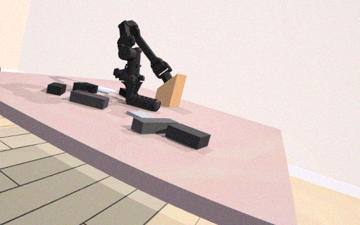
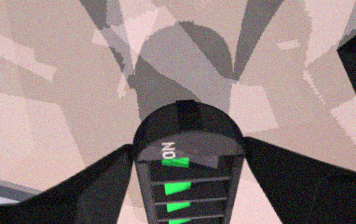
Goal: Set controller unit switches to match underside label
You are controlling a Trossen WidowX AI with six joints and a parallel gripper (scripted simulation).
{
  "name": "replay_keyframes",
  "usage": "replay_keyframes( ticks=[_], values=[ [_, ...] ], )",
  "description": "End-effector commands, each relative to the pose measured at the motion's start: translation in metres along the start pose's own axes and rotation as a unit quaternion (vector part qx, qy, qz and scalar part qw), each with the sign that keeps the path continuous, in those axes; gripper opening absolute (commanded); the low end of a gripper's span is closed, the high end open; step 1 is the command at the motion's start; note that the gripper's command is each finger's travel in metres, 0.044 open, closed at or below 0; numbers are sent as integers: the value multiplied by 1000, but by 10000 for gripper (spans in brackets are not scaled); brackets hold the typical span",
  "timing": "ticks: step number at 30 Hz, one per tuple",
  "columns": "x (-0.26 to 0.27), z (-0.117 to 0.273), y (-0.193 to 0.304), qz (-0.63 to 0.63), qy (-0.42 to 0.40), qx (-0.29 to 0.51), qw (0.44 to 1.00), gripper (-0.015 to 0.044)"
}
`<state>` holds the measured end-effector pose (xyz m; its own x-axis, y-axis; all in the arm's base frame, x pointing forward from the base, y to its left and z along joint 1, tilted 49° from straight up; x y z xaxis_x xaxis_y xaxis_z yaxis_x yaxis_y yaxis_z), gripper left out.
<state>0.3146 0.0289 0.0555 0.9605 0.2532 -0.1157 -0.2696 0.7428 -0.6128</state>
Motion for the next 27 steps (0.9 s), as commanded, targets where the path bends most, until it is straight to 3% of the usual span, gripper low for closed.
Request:
replay_keyframes(
  ticks=[1,27],
  values=[
    [0,-1,0,1,-1,-2,1000,325],
    [-1,11,9,1,-2,-10,1000,335]
  ],
)
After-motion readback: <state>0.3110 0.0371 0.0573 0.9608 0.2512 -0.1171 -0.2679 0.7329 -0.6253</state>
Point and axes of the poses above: the point midway between the two fingers, 35 mm back from their tips, its own z axis back along the fingers, its own x axis across the jaws, y = z × x, the point moved 7 cm from there along z, back along the fingers, and after that the axes turned 5 degrees about -z, right-handed, at the moved point
